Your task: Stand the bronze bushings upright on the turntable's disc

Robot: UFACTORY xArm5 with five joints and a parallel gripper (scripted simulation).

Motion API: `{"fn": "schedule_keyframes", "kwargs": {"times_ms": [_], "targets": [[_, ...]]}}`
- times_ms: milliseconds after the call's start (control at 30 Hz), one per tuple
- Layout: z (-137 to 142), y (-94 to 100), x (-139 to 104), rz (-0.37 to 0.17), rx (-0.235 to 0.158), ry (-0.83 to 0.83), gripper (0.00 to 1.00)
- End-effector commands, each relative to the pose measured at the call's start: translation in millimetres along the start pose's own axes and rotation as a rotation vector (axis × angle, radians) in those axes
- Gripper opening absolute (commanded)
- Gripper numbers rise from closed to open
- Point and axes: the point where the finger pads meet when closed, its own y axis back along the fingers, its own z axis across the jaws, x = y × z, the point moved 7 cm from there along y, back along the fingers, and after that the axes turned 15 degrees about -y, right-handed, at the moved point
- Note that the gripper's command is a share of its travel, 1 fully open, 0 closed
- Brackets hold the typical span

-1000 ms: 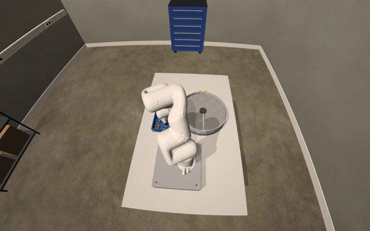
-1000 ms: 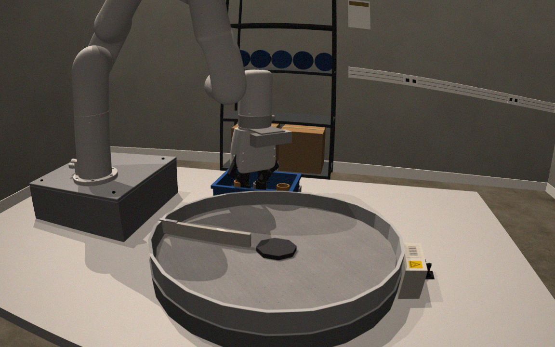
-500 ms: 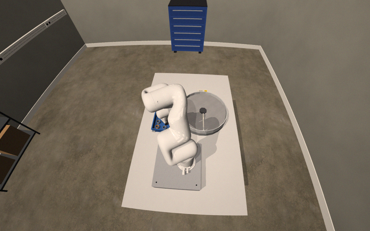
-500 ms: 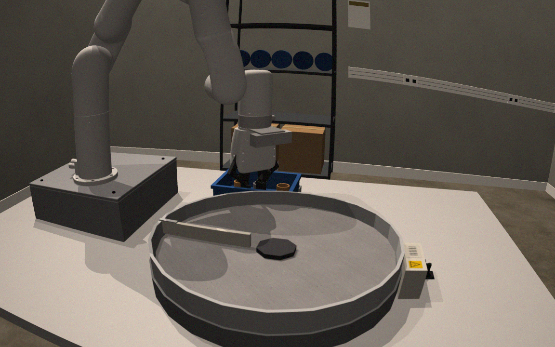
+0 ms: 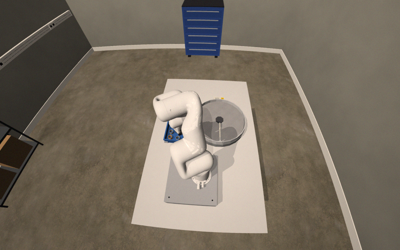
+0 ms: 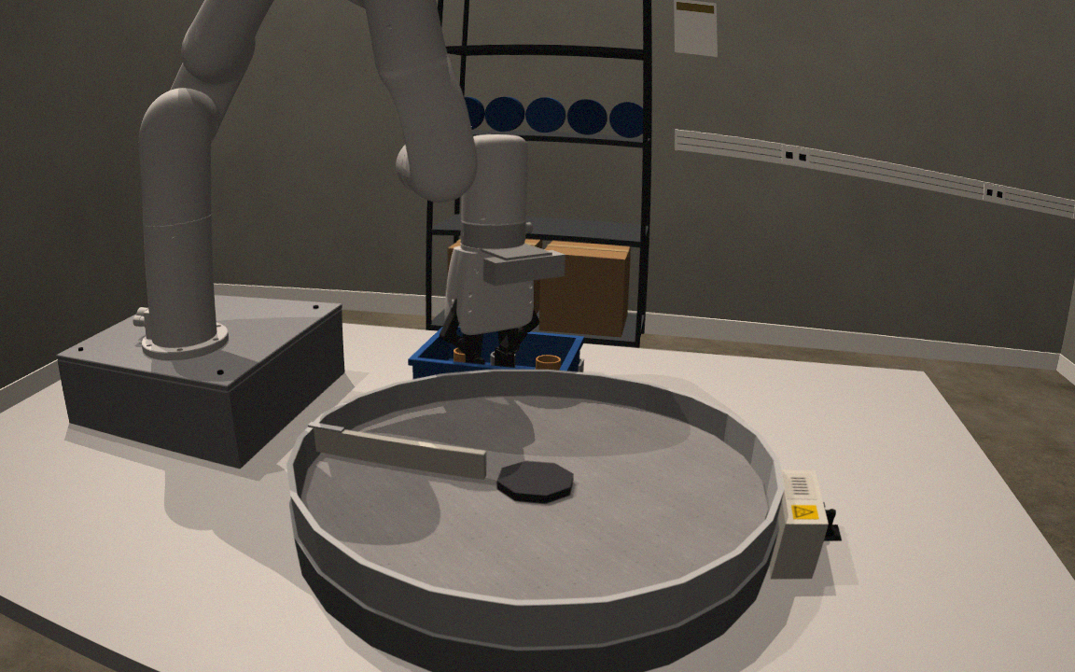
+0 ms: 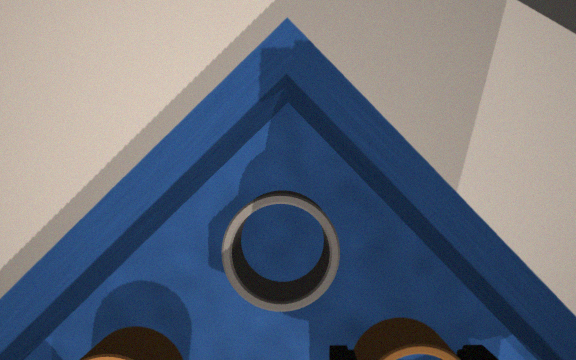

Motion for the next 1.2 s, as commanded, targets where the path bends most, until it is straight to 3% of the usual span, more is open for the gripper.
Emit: {"fn": "schedule_keyframes", "kwargs": {"times_ms": [0,333,767,1167], "targets": [[-2,7.9,0,0.0,0.005,0.0,0.0],[-2,36.5,0,0.0,0.005,0.0,0.0],[-1,94.3,0,0.0,0.005,0.0,0.0],[-1,105.8,0,0.0,0.005,0.0,0.0]]}}
